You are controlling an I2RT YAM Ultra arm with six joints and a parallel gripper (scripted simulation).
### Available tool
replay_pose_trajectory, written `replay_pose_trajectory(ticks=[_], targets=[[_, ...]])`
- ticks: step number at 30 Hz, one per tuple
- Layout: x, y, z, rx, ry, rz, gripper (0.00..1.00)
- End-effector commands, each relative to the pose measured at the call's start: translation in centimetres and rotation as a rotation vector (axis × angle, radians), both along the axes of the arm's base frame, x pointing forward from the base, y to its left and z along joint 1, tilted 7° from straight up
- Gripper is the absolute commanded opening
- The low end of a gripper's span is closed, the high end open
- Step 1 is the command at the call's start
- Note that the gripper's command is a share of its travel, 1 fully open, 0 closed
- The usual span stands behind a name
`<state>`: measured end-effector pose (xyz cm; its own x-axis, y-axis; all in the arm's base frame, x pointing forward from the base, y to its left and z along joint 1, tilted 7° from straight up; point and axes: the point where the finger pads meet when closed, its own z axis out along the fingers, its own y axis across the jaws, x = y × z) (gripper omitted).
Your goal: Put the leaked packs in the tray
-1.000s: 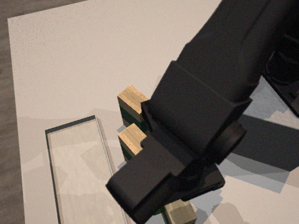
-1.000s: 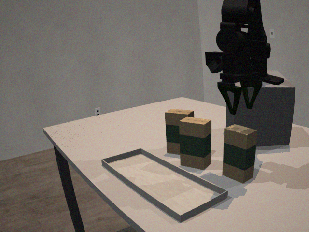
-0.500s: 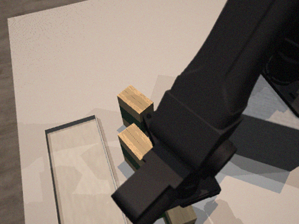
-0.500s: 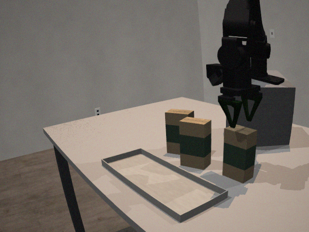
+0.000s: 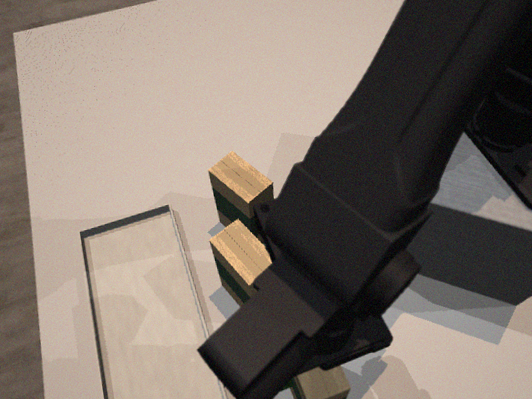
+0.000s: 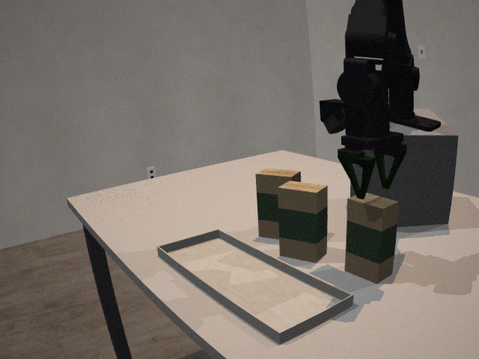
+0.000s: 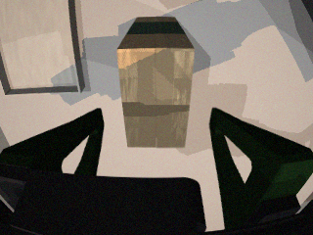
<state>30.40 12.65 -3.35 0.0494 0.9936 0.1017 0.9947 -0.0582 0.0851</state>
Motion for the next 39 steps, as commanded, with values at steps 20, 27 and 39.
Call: replay_pose_trajectory(ticks=[20,27,39], targets=[[0.61,0.12,0.54,-0.006,-0.018,-0.001,0.76],[0.83,0.01,0.56,-0.006,-0.02,-0.003,0.76],[0.68,0.0,-0.25,-0.007,-0.015,-0.002,0.76]])
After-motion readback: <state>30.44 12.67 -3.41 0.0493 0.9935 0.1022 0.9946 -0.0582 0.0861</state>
